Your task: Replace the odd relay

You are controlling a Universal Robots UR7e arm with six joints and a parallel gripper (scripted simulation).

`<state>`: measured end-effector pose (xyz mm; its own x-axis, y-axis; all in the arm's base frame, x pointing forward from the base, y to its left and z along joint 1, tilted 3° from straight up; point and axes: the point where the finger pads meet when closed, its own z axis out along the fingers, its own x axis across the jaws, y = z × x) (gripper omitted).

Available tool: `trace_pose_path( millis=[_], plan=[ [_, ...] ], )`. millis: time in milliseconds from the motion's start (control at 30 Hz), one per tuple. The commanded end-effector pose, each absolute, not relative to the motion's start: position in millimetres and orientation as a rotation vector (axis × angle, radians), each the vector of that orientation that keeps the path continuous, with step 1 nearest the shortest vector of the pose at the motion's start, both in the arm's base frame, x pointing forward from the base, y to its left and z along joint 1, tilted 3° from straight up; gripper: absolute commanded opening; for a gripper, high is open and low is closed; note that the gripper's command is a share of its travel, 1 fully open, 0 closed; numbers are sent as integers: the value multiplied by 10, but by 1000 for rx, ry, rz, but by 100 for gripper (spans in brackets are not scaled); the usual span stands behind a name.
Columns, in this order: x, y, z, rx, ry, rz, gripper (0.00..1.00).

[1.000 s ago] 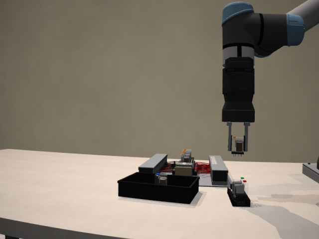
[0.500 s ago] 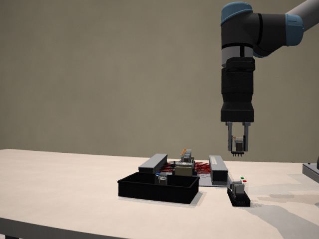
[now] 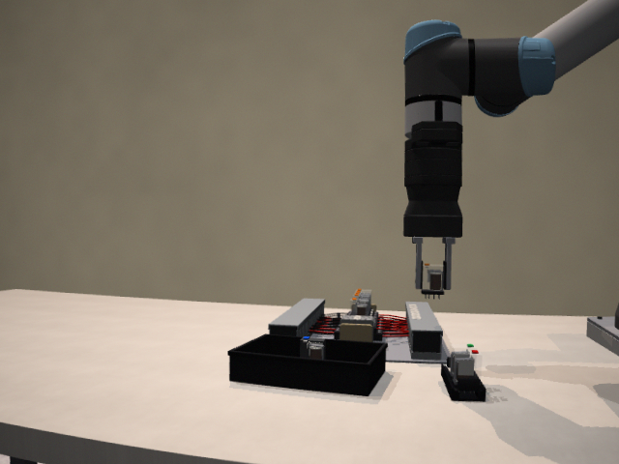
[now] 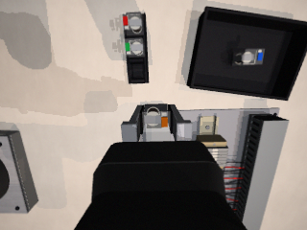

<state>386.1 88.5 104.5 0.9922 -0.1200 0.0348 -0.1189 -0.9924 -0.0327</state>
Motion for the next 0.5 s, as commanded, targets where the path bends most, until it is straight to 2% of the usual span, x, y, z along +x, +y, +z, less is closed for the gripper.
trace_pose_path(
  millis=[0,67,233,467],
  plan=[
    [3875,871,1047,-3104,183,-59,0],
    [3875,871,1047,-3104,183,-59,0],
    [4115,327,1029,-3104,183,-59,0],
    [4115,327,1029,-3104,183,-59,0]
  ],
)
